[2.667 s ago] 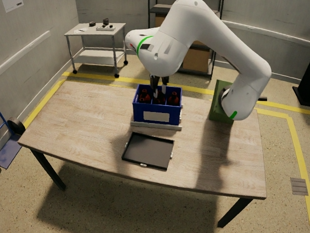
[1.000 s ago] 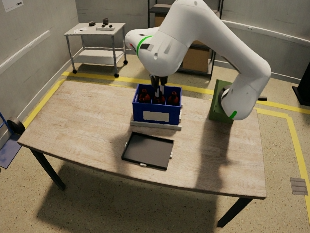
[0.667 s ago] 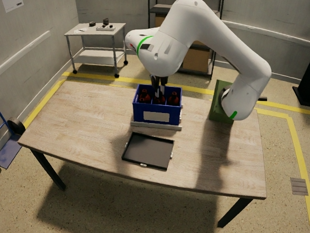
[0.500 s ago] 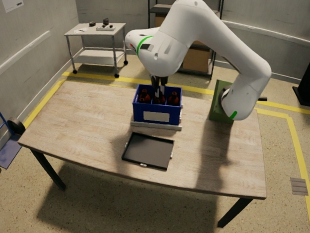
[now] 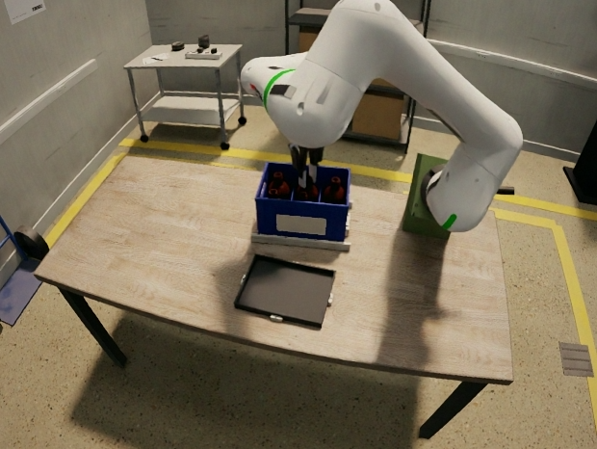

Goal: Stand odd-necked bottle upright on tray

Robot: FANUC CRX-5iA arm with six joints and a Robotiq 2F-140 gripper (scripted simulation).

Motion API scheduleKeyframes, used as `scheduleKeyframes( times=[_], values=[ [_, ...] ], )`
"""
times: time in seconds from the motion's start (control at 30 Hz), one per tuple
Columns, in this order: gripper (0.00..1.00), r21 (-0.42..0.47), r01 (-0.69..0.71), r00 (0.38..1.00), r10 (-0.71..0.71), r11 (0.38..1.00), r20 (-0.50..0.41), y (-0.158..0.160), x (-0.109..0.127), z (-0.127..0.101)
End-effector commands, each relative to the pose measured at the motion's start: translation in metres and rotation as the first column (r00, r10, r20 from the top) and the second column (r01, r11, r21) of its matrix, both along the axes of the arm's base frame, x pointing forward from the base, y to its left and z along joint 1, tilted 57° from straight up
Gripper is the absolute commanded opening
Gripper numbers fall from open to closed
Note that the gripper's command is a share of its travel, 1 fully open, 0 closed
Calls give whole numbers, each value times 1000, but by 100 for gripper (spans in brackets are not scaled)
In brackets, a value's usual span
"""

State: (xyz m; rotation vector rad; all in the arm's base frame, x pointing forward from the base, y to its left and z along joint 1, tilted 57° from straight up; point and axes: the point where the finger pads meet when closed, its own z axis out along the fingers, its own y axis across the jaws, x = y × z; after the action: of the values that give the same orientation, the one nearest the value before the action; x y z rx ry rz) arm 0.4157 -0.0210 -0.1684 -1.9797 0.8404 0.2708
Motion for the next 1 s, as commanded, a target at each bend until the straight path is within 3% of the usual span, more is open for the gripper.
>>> scheduleKeyframes(
  times=[0.0,0.2,0.23,0.97],
  values=[
    [10,-1,1,1000,-1,1000,1,-1,0,0],
    [10,-1,1,1000,-1,1000,1,-1,0,0],
    [44,-1,1,1000,-1,1000,1,-1,0,0],
    [44,-1,1,1000,-1,1000,1,-1,0,0]
  ],
)
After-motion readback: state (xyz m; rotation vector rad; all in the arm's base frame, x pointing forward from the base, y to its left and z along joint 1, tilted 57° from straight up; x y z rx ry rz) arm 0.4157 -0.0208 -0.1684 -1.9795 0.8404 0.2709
